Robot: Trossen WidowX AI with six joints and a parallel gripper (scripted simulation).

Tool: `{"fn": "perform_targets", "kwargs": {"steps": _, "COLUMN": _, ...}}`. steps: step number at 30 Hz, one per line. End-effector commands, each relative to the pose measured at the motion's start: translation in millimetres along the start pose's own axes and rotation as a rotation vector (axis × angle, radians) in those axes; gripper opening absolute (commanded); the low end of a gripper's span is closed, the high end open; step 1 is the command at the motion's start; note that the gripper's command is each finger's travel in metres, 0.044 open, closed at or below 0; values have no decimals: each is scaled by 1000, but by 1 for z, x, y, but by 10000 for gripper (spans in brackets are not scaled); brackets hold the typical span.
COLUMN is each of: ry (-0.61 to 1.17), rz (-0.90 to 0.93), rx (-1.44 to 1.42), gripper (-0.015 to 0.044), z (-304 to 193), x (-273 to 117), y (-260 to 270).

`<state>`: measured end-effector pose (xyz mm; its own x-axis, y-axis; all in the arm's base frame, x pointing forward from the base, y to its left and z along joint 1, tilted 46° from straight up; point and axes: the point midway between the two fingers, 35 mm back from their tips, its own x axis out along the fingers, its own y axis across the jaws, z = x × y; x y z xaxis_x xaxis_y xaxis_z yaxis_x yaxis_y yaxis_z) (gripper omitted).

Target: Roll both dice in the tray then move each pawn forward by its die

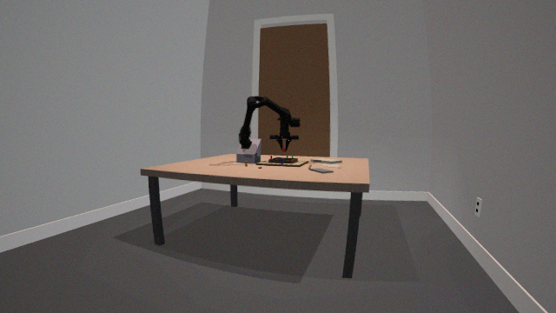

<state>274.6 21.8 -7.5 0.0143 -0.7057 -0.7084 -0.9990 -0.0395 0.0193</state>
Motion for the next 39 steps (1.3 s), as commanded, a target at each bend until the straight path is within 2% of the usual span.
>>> {"fn": "perform_targets", "kwargs": {"steps": 1, "ry": -13, "rz": 9, "rx": -18, "gripper": 0, "z": -3, "x": 2, "y": 3}}
{"fn": "perform_targets", "kwargs": {"steps": 14, "ry": -421, "rz": 112, "rx": -23, "gripper": 0, "z": 2, "x": 14, "y": 12}}
{"fn": "perform_targets", "kwargs": {"steps": 27, "ry": -823, "rz": 17, "rx": -18, "gripper": 0, "z": 2, "x": 15, "y": 11}}
{"fn": "perform_targets", "kwargs": {"steps": 32, "ry": -841, "rz": 7, "rx": -17, "gripper": 0, "z": 0, "x": 13, "y": 10}}
{"fn": "perform_targets", "kwargs": {"steps": 36, "ry": -842, "rz": 7, "rx": -17, "gripper": 0, "z": -25, "x": -17, "y": 1}}
{"fn": "perform_targets", "kwargs": {"steps": 39, "ry": -842, "rz": 6, "rx": -17, "gripper": 0, "z": -27, "x": -20, "y": 0}}
